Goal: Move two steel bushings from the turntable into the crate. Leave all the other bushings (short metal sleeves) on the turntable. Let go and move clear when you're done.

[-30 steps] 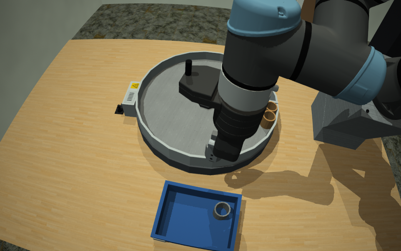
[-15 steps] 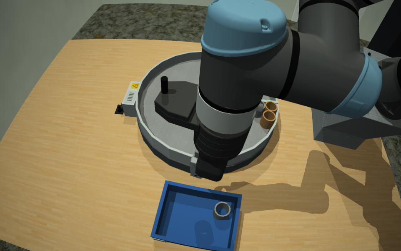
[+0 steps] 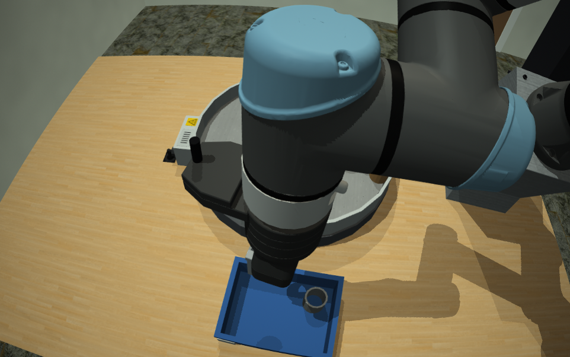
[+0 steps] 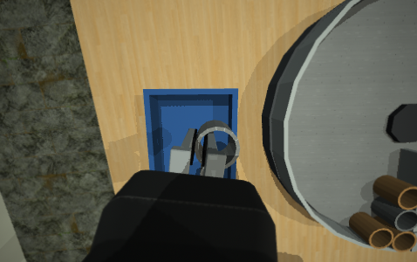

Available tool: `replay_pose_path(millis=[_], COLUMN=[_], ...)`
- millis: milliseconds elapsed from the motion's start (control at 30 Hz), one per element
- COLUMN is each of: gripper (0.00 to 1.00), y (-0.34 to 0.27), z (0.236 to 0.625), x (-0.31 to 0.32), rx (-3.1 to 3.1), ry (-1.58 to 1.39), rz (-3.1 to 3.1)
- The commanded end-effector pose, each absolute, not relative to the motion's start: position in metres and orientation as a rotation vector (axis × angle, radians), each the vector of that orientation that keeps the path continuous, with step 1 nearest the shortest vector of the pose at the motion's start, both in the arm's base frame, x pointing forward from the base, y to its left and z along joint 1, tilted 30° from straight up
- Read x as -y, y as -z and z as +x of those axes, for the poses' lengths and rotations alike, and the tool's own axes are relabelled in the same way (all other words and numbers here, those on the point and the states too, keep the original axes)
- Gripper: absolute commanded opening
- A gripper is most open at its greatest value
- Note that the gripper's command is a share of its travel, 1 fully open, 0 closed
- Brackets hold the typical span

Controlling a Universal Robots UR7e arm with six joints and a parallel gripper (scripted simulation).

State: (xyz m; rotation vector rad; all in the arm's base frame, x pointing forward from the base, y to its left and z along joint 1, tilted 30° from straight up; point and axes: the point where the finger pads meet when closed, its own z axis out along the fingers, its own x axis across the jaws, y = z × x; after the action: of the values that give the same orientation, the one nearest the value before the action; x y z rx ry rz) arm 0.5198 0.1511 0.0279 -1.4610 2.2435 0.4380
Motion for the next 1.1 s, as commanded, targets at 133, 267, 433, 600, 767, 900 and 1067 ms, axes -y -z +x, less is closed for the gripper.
replay_pose_path(millis=[133,267,433,600,767,900,1067], gripper=[0.0,0.0,0.0,0.0,0.0,0.0,0.0], y=[-0.027,-0.025,-0.025,-0.025,-0.016,-0.002,-0.002], z=[0.523,0.531,0.533,0.533,0.534,0.537,0.537], x=[-0.153,-0.152,-0.152,-0.152,-0.156,-0.164,-0.164], rx=[-2.258,-2.278,-2.284,-2.284,-2.283,-2.283,-2.283], ry=[-0.445,-0.456,-0.459,-0.459,-0.459,-0.459,-0.459], rz=[-1.453,-1.439,-1.435,-1.435,-1.434,-1.434,-1.434])
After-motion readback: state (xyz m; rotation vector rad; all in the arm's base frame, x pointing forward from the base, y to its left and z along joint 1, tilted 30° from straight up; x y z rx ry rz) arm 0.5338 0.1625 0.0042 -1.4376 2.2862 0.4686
